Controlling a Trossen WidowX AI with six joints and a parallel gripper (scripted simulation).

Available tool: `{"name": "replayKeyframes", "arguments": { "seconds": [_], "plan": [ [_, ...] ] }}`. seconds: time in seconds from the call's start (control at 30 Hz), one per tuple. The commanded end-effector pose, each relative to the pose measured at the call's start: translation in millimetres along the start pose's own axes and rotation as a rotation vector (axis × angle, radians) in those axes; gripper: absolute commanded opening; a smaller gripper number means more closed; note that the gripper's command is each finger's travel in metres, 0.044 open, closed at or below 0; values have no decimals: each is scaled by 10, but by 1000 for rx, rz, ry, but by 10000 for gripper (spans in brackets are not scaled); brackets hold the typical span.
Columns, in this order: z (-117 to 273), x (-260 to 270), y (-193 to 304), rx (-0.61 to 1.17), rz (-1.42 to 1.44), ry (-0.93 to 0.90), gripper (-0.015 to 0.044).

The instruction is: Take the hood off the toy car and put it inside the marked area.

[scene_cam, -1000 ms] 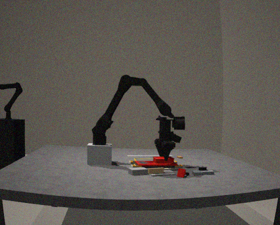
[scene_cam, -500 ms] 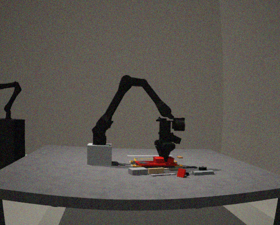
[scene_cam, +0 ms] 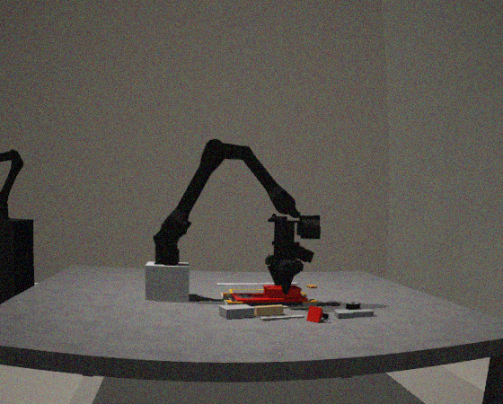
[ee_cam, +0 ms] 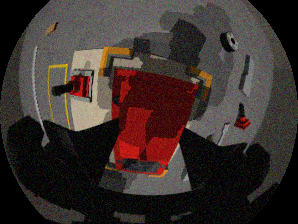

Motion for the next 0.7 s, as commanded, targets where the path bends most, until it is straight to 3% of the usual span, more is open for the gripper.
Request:
{"name": "replayKeyframes", "arguments": {
  "seconds": [0.0,0.13,0.67],
  "plan": [
    [28,-2,-3,-1,0,2,91],
    [54,-2,-4,-1,0,2,0],
    [160,-2,-6,-1,0,1,0]
  ]
}}
Point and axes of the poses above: the point midway between the two fingers, 35 mm back from their tips, its own z axis back along the fingers, its own x axis across the jaws, y = z × x, the point moved 8 cm from there along z, back along the fingers, and after that the axes turned 7 degrees about -z, right-handed, at the moved point
